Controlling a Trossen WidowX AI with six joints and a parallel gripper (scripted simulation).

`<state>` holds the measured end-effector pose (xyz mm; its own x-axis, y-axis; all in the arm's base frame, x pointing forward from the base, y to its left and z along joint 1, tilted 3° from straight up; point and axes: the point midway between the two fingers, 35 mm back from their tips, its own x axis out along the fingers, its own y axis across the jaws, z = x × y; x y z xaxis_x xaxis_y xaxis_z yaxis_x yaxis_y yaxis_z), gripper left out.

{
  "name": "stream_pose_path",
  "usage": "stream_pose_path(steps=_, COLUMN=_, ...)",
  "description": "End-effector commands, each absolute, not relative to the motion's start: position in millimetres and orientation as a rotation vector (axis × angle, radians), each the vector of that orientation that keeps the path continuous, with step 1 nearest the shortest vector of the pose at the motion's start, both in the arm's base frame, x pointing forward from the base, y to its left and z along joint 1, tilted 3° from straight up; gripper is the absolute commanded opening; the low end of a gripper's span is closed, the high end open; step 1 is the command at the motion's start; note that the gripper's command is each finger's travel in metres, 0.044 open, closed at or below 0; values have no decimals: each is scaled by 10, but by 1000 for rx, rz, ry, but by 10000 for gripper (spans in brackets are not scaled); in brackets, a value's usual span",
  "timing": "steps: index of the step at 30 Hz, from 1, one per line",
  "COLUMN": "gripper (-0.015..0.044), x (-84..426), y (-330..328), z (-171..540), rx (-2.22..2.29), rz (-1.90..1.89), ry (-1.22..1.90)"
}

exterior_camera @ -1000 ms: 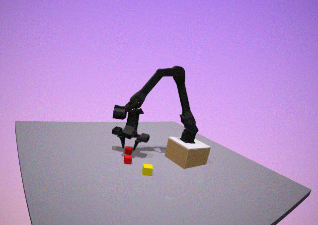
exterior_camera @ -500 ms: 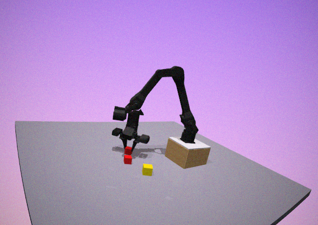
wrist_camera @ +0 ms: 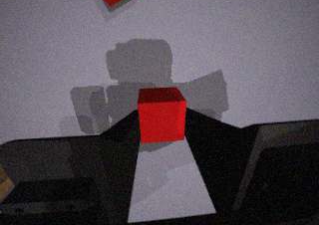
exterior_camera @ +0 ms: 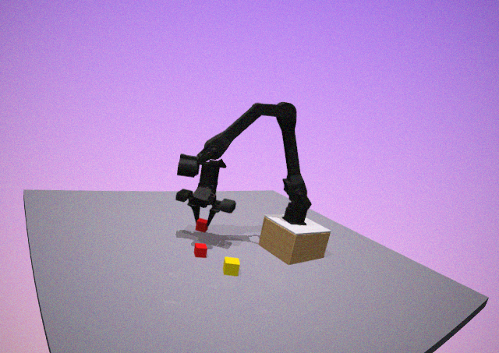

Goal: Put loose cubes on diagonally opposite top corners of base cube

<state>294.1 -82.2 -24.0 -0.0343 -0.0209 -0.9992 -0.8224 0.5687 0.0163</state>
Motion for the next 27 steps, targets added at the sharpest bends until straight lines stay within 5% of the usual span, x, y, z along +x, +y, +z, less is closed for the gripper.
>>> stream_pose_path(steps=1, gripper=105, x=2967, y=-819, z=-117, rx=-761, rz=754, ry=1469)
stream_pose_path(steps=27, gripper=105, x=2989, y=-633, z=418, rx=-732, rz=726, ry=1477)
